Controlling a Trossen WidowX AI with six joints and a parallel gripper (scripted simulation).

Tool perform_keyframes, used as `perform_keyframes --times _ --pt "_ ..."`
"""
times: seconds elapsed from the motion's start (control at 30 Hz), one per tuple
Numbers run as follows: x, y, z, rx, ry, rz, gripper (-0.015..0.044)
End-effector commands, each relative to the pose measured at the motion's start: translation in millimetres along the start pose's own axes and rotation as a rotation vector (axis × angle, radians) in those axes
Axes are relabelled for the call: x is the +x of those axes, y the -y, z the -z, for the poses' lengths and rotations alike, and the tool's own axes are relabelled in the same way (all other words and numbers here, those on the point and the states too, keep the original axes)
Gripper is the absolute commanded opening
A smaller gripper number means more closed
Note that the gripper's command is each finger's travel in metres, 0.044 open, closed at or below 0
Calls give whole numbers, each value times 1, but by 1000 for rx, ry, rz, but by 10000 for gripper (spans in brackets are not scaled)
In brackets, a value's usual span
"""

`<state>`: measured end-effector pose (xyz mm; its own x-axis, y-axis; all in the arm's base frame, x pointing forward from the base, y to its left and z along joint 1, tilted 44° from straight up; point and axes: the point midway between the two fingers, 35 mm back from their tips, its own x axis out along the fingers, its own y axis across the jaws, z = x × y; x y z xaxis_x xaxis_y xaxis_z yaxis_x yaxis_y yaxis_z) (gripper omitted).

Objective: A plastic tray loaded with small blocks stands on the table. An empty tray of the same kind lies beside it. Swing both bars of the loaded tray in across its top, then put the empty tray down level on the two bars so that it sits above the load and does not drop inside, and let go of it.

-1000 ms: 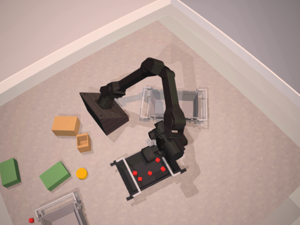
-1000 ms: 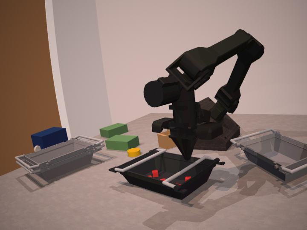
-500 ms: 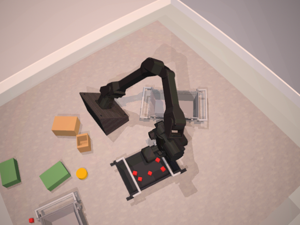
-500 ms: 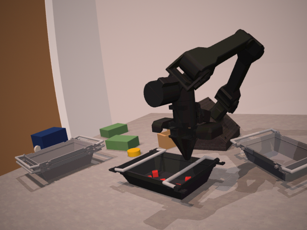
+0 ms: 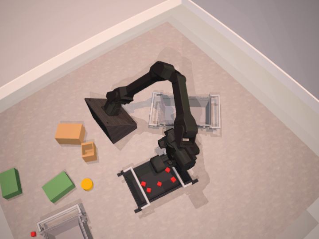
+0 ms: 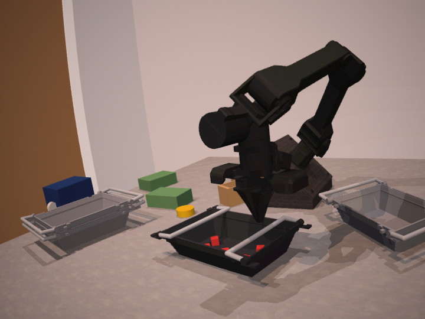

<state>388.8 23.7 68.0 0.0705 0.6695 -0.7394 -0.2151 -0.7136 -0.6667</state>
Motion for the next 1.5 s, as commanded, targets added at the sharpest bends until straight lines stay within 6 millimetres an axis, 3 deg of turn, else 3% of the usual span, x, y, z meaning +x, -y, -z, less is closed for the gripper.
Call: perform_keyframes --times 0.0,0.4,0.63,0.73,0.77,0.97,1.47 --pt "0 0 0 0 0 0 0" --pt "0 0 0 0 0 0 0" --pt "-2 0 0 2 -2 -1 184" --pt "-24 2 1 21 -23 -13 263" --pt "-6 1 -3 32 7 -3 289" --pt "-8 39 -31 461 9 -8 440" --pt "-13 117 -128 1673 28 -17 440"
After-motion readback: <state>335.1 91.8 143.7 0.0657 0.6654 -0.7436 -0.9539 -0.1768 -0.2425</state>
